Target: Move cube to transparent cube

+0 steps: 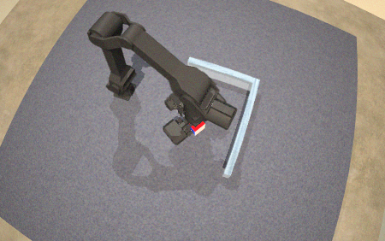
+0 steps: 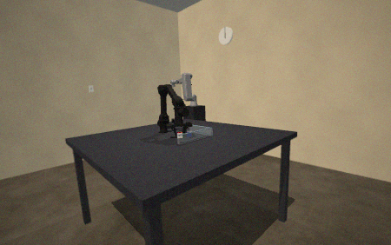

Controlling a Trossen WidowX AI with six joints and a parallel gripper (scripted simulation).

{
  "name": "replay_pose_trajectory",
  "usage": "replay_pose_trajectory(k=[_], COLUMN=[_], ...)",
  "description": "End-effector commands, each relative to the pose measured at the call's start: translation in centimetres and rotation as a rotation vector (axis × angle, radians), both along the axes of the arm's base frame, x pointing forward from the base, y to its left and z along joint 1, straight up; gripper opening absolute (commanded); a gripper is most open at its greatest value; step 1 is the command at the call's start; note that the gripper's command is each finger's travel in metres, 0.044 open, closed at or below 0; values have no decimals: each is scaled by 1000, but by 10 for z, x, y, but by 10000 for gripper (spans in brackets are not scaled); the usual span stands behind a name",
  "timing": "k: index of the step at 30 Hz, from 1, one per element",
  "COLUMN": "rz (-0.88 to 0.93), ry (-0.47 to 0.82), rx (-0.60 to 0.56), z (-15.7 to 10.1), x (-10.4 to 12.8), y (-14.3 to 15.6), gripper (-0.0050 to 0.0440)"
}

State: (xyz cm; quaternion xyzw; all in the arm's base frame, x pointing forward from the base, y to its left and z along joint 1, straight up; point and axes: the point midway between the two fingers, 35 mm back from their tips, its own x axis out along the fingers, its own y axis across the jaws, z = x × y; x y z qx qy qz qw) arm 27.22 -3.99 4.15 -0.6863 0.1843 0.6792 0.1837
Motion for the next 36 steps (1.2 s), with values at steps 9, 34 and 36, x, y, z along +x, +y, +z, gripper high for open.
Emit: replay_pose_trajectory(k=[9, 34, 36], rz=[-1, -2, -2], ry=[-23, -17, -17], rx=[-1, -1, -1], z=[6, 83, 83], x=[4, 2, 2], y=[0, -1, -1], gripper=[280, 424, 440])
